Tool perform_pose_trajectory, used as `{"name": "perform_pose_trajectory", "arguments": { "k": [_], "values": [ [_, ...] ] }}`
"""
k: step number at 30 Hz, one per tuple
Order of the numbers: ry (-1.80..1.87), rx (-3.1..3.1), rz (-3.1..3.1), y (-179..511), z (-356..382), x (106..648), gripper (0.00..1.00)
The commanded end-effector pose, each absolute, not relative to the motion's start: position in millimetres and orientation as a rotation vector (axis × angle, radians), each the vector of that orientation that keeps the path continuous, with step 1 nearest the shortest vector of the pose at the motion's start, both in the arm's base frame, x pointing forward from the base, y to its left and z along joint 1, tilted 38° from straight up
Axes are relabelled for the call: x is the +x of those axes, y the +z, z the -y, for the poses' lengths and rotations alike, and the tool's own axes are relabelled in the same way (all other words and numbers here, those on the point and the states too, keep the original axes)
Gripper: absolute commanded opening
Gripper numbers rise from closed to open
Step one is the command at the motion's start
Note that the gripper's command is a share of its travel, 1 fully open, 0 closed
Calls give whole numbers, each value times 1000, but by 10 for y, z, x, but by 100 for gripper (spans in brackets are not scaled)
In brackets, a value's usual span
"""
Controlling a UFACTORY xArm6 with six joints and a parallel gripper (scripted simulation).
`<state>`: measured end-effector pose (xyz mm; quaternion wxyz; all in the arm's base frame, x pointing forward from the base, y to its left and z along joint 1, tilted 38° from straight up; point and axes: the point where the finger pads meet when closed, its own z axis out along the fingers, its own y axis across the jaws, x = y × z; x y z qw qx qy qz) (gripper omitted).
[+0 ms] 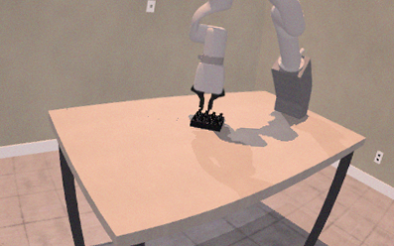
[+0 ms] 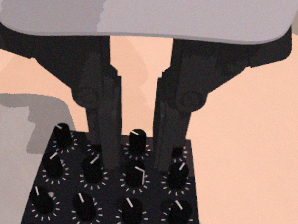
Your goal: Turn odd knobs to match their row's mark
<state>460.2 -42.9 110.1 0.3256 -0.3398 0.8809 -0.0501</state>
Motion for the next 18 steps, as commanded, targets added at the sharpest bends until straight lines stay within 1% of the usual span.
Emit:
{"name": "perform_pose_trajectory", "arguments": {
  "k": [1,18],
  "values": [
    [-125,-894,-2313,1180,443,4557,19],
    [-125,-894,-2313,1200,446,4542,19]
  ]
}}
